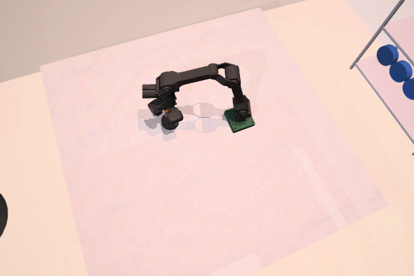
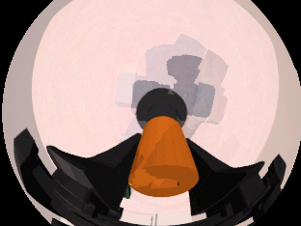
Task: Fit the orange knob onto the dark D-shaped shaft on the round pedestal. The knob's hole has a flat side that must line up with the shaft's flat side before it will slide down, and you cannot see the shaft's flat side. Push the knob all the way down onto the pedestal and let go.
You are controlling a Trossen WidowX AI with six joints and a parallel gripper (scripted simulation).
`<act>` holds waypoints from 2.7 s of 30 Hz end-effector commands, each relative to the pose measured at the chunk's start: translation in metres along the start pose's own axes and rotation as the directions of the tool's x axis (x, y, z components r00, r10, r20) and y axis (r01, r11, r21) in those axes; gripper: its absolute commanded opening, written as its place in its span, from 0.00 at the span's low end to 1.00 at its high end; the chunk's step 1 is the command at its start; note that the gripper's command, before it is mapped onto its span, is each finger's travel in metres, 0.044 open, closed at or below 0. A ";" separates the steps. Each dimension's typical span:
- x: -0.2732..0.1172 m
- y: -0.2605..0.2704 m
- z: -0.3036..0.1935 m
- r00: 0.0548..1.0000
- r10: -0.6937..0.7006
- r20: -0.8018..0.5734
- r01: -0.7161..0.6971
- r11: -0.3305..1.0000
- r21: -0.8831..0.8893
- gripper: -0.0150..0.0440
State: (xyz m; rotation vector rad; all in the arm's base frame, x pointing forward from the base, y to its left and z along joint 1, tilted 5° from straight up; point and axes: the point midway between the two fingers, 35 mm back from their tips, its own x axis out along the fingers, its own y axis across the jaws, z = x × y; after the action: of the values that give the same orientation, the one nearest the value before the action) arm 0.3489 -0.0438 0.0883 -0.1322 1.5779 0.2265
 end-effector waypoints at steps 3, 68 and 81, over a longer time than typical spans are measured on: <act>0.014 -0.001 -0.001 1.000 -0.001 -0.003 0.001 1.000 -0.006 0.25; 0.024 -0.002 0.001 1.000 -0.001 -0.003 0.000 0.978 -0.210 0.25; 0.024 0.000 -0.004 1.000 -0.001 -0.004 0.000 0.978 -0.210 0.25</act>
State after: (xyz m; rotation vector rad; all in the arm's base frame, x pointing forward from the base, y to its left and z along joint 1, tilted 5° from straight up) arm 0.3474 -0.0434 0.0650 -0.2937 1.5517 0.3901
